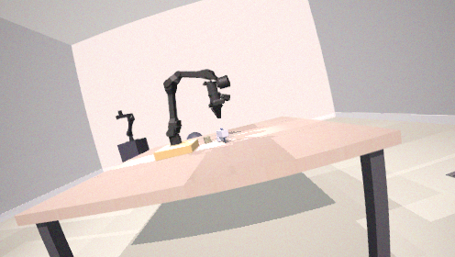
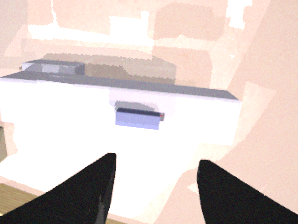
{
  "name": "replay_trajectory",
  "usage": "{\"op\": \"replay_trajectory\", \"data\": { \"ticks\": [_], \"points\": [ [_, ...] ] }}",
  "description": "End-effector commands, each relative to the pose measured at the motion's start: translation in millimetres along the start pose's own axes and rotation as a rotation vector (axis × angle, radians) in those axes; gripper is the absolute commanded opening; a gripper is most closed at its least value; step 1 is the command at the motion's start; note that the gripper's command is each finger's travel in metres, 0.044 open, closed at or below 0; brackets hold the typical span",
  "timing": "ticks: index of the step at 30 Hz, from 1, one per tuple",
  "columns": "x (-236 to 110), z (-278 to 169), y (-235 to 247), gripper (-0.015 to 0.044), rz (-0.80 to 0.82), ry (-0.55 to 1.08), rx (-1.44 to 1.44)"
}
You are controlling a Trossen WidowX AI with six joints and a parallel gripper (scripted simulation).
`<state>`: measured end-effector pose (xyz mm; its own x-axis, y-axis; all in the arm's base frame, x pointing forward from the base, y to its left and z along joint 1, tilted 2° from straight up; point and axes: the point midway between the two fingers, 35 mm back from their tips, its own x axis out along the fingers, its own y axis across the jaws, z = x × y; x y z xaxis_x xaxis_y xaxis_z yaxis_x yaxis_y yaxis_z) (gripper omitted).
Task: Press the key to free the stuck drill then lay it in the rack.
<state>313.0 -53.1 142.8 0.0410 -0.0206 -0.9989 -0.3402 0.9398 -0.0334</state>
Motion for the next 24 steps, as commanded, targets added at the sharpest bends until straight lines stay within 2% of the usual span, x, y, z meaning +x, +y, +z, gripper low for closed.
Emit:
{"op": "replay_trajectory", "data": {
  "ticks": [1, 5, 7, 12, 19, 24],
  "points": [
    [-34, 0, 3, 0.0289, -0.007, -0.007, 0.002],
    [-25, 4, 3, 0.0394, -0.011, -0.020, -0.025],
    [-13, 10, 22, 0.0440, -0.009, -0.018, -0.210],
    [34, 18, 94, 0.0440, -0.005, -0.013, -0.898],
    [72, 3, 155, 0.0440, -0.001, -0.010, -1.496],
    [77, 0, 162, 0.0440, -0.001, -0.009, -1.568]
  ]
}}
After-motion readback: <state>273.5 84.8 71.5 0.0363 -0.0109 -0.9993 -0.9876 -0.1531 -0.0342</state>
